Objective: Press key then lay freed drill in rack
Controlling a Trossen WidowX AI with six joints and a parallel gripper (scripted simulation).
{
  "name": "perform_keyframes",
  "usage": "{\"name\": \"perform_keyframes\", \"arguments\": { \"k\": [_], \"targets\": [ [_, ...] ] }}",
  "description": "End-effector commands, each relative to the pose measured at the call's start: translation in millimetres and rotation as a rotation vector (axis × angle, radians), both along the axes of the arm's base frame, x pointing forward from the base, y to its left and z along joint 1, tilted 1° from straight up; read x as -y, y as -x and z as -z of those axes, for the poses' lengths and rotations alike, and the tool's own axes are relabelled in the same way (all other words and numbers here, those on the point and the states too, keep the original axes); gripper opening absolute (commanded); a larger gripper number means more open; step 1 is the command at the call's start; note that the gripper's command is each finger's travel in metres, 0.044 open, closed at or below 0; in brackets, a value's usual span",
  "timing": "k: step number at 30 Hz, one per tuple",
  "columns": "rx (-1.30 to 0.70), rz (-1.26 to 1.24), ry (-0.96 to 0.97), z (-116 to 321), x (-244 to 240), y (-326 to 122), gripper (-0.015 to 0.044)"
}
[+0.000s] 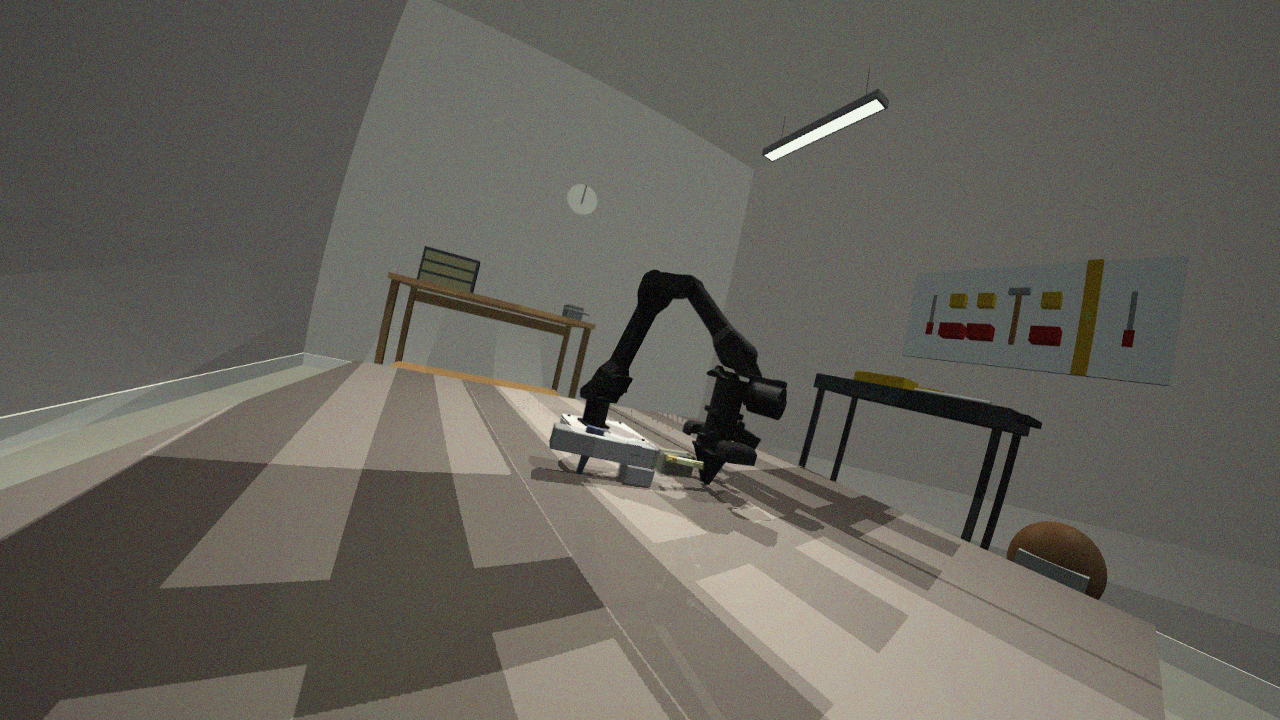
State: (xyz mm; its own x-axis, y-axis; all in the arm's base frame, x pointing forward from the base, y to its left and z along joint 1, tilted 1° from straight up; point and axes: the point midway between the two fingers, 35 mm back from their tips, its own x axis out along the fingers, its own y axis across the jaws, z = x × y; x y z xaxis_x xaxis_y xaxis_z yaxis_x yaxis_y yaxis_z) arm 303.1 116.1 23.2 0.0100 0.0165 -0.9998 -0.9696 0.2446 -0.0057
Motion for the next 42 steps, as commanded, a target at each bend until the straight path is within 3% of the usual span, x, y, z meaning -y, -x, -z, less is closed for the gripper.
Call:
{"name": "perform_keyframes", "arguments": {
  "k": [1, 42],
  "targets": [
    [0.002, 0.004, -0.001, -3, 0, 0, 0.0000],
    [0.002, 0.004, -0.001, -24, 2, 2, 0.0000]
  ]
}}
